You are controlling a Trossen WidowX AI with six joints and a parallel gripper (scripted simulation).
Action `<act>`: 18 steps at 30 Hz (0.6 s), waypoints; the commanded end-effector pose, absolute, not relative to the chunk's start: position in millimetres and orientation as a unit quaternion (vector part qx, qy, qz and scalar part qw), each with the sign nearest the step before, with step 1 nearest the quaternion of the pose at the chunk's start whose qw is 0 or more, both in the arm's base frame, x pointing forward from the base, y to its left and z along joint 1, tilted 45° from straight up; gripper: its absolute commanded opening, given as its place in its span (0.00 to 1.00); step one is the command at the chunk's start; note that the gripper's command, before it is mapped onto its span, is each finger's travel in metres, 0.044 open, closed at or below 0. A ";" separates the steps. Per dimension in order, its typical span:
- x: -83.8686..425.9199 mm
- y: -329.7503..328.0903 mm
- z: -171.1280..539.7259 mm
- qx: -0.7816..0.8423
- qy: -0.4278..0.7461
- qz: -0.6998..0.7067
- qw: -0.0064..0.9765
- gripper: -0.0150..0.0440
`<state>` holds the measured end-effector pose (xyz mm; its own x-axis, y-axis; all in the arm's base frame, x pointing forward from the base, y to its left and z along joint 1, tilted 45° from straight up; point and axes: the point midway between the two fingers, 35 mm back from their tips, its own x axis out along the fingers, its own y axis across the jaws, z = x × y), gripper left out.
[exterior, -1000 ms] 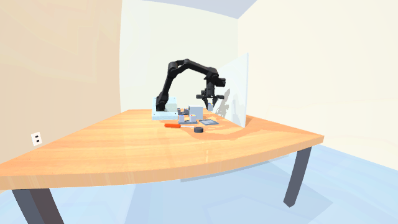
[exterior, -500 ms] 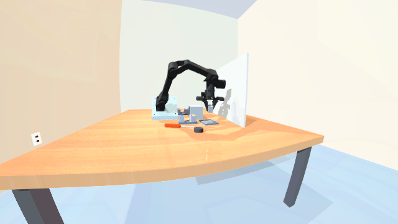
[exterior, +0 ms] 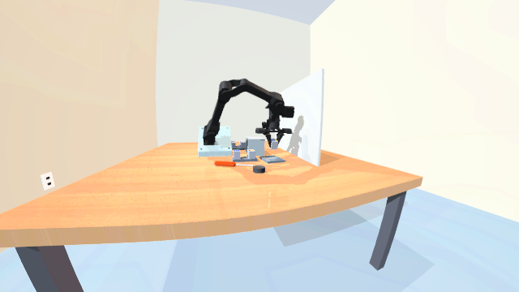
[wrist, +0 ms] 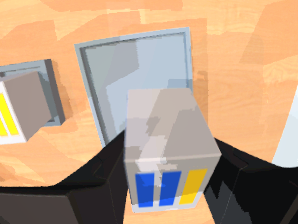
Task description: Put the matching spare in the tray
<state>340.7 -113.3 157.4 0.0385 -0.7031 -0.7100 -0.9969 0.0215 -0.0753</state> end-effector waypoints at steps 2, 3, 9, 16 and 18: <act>339.5 -117.2 154.1 -0.656 0.649 0.246 0.297 0.25; 339.4 -117.8 153.5 -0.656 0.649 0.246 0.297 0.25; 339.2 -121.2 150.4 -0.656 0.650 0.245 0.297 0.25; 338.8 -125.3 146.7 -0.656 0.650 0.245 0.296 0.25; 338.7 -126.5 145.6 -0.656 0.650 0.245 0.296 0.25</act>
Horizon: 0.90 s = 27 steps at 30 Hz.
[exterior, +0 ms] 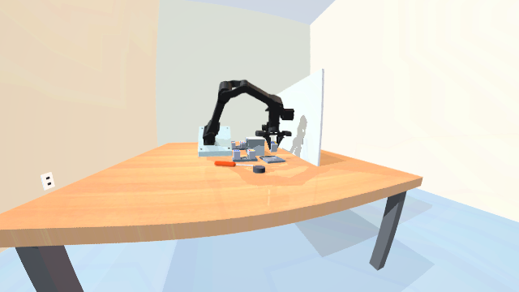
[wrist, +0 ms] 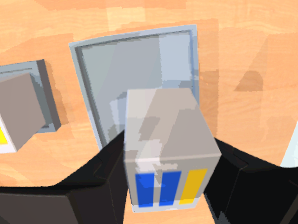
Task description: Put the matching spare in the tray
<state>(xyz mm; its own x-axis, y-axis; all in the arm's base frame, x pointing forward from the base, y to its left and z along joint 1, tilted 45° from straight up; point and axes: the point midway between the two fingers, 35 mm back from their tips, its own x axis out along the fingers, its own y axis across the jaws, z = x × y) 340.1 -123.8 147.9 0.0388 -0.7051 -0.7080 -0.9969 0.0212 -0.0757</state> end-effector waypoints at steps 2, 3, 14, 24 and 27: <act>338.5 -127.6 144.6 -0.656 0.650 0.245 0.296 0.25; 338.4 -128.2 144.0 -0.656 0.650 0.245 0.296 0.25; 337.4 -134.6 138.3 -0.656 0.650 0.244 0.295 0.25; 336.3 -140.4 133.2 -0.657 0.650 0.243 0.295 0.25; 335.9 -142.1 131.7 -0.657 0.650 0.243 0.294 0.25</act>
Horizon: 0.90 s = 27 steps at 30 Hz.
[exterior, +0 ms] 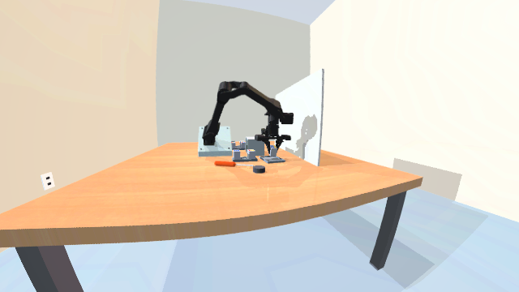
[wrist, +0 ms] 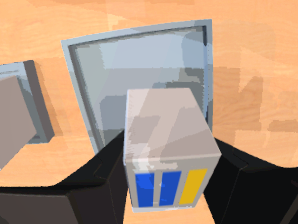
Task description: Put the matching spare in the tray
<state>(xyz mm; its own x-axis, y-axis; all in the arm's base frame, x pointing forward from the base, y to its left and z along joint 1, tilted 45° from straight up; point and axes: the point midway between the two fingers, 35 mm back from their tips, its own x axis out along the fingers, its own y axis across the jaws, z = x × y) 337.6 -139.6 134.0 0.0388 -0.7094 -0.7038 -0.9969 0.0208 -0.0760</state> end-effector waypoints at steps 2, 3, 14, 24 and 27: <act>335.6 -143.3 130.7 -0.657 0.650 0.243 0.294 0.25; 335.5 -143.9 130.2 -0.657 0.651 0.243 0.294 0.25; 335.9 -146.6 128.1 -0.657 0.650 0.241 0.296 0.34; 335.9 -146.6 128.1 -0.657 0.650 0.241 0.296 0.79; 335.9 -146.6 128.1 -0.657 0.650 0.241 0.296 0.92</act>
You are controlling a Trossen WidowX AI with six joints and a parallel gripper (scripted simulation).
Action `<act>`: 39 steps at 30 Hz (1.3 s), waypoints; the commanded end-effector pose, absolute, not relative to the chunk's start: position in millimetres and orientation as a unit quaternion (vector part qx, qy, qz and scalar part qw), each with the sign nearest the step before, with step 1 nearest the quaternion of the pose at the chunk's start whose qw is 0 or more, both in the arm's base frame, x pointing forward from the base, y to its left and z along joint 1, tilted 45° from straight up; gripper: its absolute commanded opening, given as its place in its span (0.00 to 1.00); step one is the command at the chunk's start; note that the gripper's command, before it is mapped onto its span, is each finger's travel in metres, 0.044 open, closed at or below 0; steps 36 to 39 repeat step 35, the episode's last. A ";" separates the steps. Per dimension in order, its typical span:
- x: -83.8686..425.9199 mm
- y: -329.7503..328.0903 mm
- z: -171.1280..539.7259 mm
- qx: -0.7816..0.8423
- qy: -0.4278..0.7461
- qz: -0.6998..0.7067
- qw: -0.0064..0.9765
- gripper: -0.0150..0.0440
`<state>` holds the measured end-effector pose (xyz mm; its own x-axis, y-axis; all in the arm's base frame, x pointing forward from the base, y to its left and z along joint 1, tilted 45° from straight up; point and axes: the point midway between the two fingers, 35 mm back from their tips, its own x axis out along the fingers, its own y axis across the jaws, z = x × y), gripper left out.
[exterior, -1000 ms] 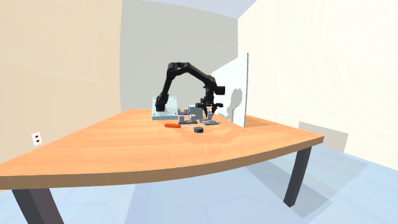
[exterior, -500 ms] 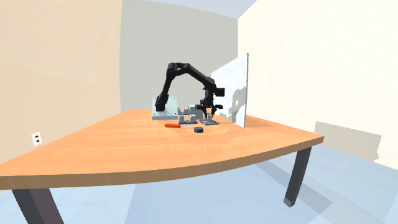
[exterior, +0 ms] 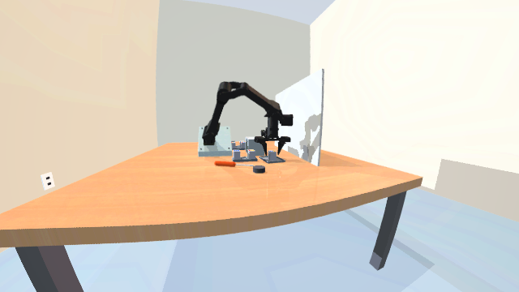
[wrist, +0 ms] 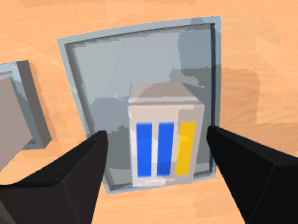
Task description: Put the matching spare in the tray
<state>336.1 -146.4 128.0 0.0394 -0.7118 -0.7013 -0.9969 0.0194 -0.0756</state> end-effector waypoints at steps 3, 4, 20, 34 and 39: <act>336.3 -144.8 129.7 -0.657 0.650 0.241 0.296 1.00; 337.1 -139.3 134.4 -0.657 0.650 0.242 0.297 1.00; 333.3 -71.1 198.0 -0.661 0.643 0.247 0.298 1.00; 333.3 -71.1 198.0 -0.661 0.643 0.247 0.298 1.00; 333.3 -71.1 198.0 -0.661 0.643 0.247 0.298 1.00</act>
